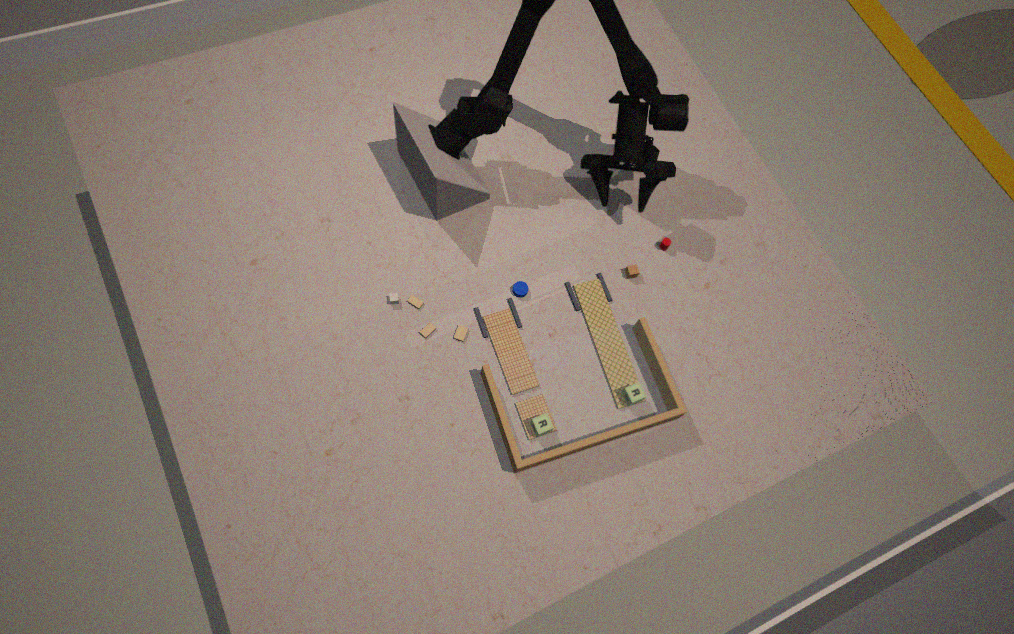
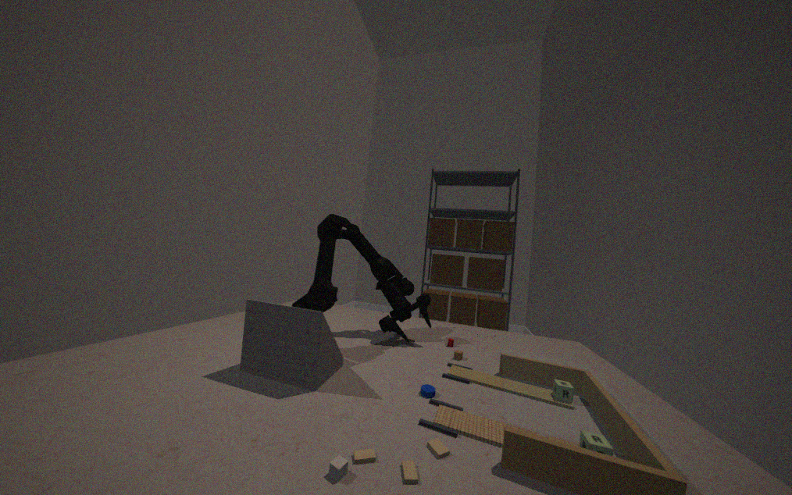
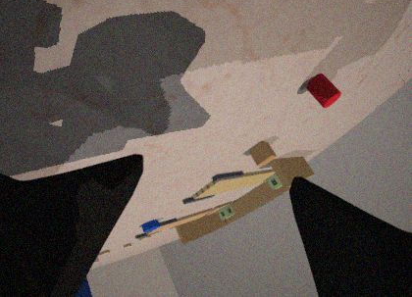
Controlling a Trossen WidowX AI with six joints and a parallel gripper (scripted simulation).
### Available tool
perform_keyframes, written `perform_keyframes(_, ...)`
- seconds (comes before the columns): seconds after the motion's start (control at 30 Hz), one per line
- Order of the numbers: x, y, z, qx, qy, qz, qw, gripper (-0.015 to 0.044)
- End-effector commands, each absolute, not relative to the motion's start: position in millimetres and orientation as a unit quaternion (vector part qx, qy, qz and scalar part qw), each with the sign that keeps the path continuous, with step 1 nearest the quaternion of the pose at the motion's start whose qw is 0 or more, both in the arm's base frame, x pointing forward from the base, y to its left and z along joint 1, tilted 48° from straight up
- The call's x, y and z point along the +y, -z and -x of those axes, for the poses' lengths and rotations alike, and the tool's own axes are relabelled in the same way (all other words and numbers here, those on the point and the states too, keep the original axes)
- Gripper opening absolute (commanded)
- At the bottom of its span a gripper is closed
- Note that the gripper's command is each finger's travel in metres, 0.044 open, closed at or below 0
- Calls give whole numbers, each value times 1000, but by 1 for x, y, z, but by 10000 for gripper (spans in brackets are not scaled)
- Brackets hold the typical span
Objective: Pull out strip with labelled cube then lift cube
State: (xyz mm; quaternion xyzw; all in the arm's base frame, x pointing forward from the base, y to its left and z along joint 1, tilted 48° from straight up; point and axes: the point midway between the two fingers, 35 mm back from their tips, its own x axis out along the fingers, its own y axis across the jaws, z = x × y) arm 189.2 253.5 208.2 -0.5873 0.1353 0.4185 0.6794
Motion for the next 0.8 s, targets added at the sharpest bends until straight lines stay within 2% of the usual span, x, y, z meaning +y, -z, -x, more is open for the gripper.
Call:
perform_keyframes(0.0, 237, -192, -220, 191, -406, 521, 726, 400)
perform_keyframes(0.4, 166, -139, -307, 330, -362, 186, 852, 400)
perform_keyframes(0.77, 49, -111, -342, 348, -271, -159, 883, 400)
